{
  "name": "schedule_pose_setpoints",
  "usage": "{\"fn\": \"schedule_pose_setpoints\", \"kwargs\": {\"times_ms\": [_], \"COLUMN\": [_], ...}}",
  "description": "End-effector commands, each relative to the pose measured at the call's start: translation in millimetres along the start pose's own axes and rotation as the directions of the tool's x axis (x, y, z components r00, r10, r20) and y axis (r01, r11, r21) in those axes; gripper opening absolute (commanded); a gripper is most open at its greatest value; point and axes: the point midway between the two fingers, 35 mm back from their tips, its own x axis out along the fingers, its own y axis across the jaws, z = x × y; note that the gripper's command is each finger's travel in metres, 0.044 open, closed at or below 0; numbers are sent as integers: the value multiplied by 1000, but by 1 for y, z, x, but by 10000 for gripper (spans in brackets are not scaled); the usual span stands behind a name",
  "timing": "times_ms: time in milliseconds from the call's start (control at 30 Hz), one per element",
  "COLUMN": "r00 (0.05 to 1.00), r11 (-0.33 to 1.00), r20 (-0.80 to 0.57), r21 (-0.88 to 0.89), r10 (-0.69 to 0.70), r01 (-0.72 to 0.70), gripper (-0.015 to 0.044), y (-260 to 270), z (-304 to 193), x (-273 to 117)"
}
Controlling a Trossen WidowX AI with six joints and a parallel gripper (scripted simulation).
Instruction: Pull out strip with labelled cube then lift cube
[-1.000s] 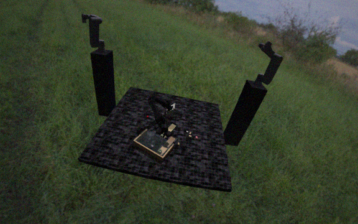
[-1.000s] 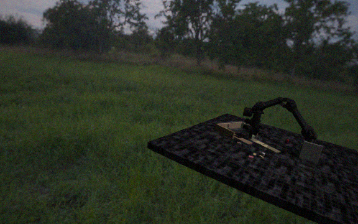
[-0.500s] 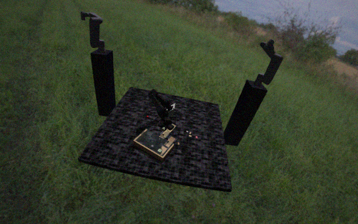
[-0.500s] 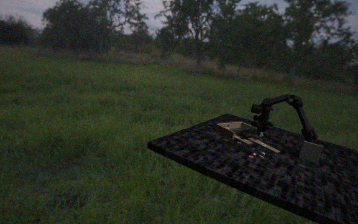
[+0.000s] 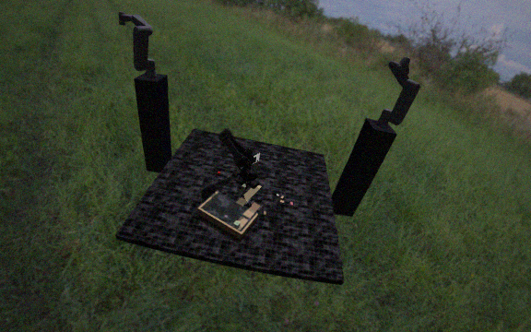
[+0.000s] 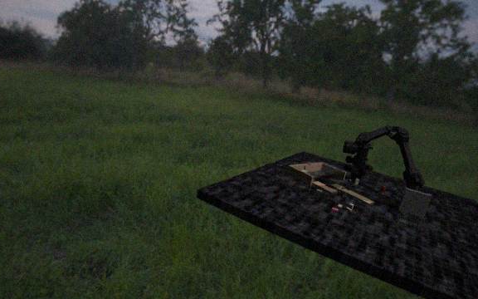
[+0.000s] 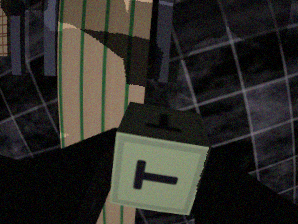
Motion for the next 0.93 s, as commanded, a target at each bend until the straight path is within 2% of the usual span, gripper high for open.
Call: {"fn": "schedule_pose_setpoints", "kwargs": {"times_ms": [0,233,900], "r00": [1000,1000,1000], "r11": [1000,1000,1000], "r20": [2,1,1], "r21": [6,6,6], "r10": [8,9,9], "r01": [-8,-9,-9], "gripper": [0,0,0], "y": [-1,-1,-1], "z": [-4,-4,-4], "x": [-2,-36,-37]}}
